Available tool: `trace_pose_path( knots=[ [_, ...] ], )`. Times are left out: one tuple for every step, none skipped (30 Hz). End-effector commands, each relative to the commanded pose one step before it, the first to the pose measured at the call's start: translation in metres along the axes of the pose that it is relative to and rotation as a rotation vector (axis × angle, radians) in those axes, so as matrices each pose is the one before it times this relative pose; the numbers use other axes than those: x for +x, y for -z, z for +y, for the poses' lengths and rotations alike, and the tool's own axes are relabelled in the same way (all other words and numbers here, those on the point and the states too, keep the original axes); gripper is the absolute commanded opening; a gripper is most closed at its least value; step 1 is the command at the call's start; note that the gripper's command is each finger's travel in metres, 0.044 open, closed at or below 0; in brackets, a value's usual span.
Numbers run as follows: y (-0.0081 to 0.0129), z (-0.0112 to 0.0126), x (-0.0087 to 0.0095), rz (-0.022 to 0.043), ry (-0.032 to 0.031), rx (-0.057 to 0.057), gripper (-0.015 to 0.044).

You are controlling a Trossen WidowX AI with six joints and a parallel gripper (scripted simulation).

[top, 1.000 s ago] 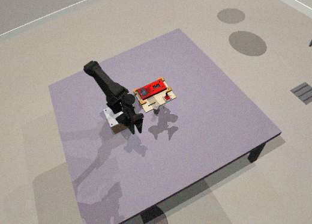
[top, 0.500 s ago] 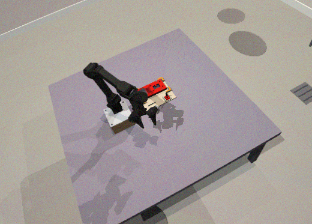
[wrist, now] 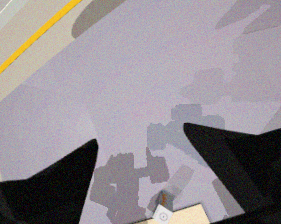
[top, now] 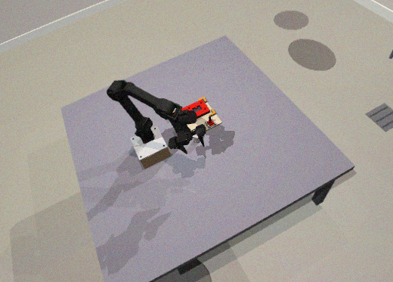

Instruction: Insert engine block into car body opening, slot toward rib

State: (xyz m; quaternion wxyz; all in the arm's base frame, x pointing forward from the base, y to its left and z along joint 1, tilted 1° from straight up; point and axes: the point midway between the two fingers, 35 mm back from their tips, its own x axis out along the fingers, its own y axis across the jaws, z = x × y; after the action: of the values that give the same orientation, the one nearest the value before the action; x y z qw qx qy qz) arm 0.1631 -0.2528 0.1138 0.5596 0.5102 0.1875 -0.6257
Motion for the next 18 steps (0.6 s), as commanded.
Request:
trace_pose_path(
  knots=[
    [0.02158,0.00559,0.00214,0.07312,0.01436,-0.1233,0.044],
    [0.005,0.00169,0.00058,0.01673,0.00306,-0.0299,0.044],
    [0.00495,0.00175,0.0006,0.01668,0.00296,-0.03,0.044],
    [0.00489,0.0019,0.00062,0.01655,0.00277,-0.0301,0.044],
    [0.00485,0.00196,0.00064,0.0165,0.00268,-0.0301,0.044],
    [0.00481,0.00202,0.00065,0.01645,0.0026,-0.0301,0.044],
    [0.00476,0.00208,0.00066,0.01639,0.00252,-0.0301,0.044],
    [0.00471,0.00214,0.00067,0.01634,0.00244,-0.0301,0.044],
    [0.00466,0.0022,0.00068,0.01629,0.00237,-0.0301,0.044],
    [0.00461,0.00226,0.0007,0.01624,0.0023,-0.0301,0.044],
    [0.00456,0.00231,0.00071,0.01619,0.00224,-0.0301,0.044],
    [0.00451,0.00237,0.00072,0.01615,0.00217,-0.0301,0.044],
    [0.00446,0.00242,0.00073,0.0161,0.00211,-0.0301,0.044],
    [0.00409,0.00253,0.0007,0.01488,0.00147,-0.027,0.044],
    [0.00404,0.00256,0.00071,0.01479,0.00144,-0.0268,0.044],
    [0.00399,0.0026,0.00072,0.01475,0.00142,-0.0268,0.044],
    [0.00395,0.00264,0.00073,0.01471,0.00141,-0.0268,0.044],
    [0.0039,0.00267,0.00074,0.01468,0.00139,-0.0268,0.044]
  ],
)
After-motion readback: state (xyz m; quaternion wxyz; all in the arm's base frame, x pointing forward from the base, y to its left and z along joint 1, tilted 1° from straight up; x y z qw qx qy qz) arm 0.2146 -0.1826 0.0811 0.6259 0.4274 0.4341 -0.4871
